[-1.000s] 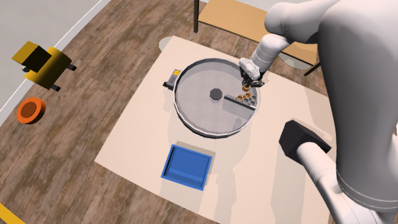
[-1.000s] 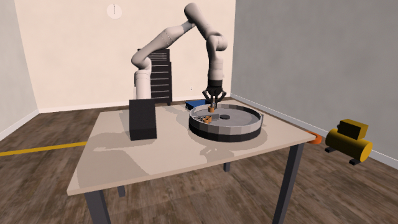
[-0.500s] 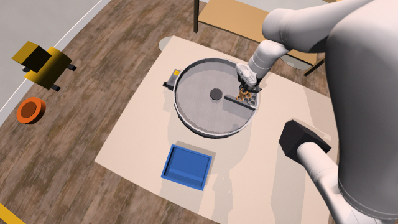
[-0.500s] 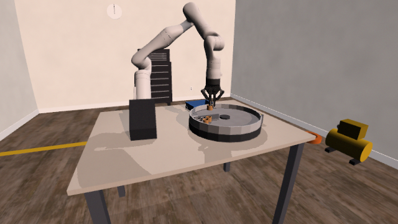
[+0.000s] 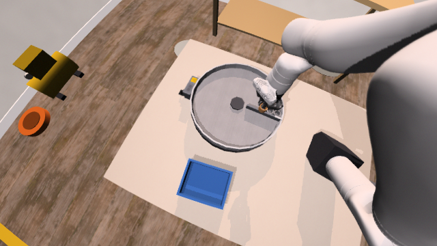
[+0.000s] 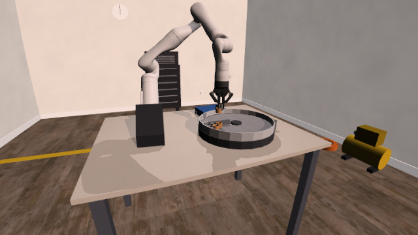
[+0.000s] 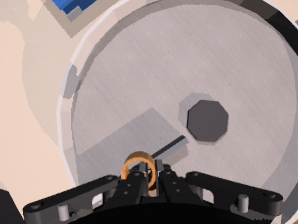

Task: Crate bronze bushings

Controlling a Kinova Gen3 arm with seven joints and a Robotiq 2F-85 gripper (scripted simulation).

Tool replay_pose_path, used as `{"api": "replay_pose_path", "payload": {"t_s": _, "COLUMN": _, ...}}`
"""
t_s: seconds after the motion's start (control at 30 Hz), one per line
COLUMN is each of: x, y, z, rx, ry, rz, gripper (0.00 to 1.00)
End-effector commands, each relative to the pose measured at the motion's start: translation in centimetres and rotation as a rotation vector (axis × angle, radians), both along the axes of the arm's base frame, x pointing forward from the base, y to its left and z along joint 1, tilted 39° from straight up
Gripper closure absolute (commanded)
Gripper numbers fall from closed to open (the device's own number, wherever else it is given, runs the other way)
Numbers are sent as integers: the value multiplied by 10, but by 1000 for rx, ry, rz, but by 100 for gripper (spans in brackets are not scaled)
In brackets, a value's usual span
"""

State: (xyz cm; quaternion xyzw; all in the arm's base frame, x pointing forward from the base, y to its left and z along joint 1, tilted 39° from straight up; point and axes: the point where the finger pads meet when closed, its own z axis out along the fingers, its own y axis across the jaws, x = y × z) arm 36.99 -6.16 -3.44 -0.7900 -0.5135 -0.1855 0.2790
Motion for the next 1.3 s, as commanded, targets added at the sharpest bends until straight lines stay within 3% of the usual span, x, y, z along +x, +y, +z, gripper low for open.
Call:
{"api": "replay_pose_path", "payload": {"t_s": 0.0, "x": 2, "y": 25, "z": 23, "rx": -1, "ry": -10, "rz": 17, "gripper": 100}}
{"api": "replay_pose_path", "payload": {"t_s": 0.03, "x": 2, "y": 33, "z": 30, "rx": -1, "ry": -10, "rz": 17, "gripper": 100}}
{"api": "replay_pose_path", "payload": {"t_s": 0.43, "x": 2, "y": 33, "z": 30, "rx": -1, "ry": -10, "rz": 17, "gripper": 100}}
{"api": "replay_pose_path", "payload": {"t_s": 0.6, "x": 3, "y": 78, "z": 66, "rx": 0, "ry": -9, "rz": 16, "gripper": 100}}
{"api": "replay_pose_path", "payload": {"t_s": 1.0, "x": 3, "y": 78, "z": 66, "rx": 0, "ry": -9, "rz": 16, "gripper": 100}}
{"api": "replay_pose_path", "payload": {"t_s": 1.17, "x": 4, "y": 123, "z": 102, "rx": 0, "ry": -8, "rz": 16, "gripper": 100}}
{"api": "replay_pose_path", "payload": {"t_s": 1.27, "x": 4, "y": 123, "z": 102, "rx": 0, "ry": -8, "rz": 16, "gripper": 100}}
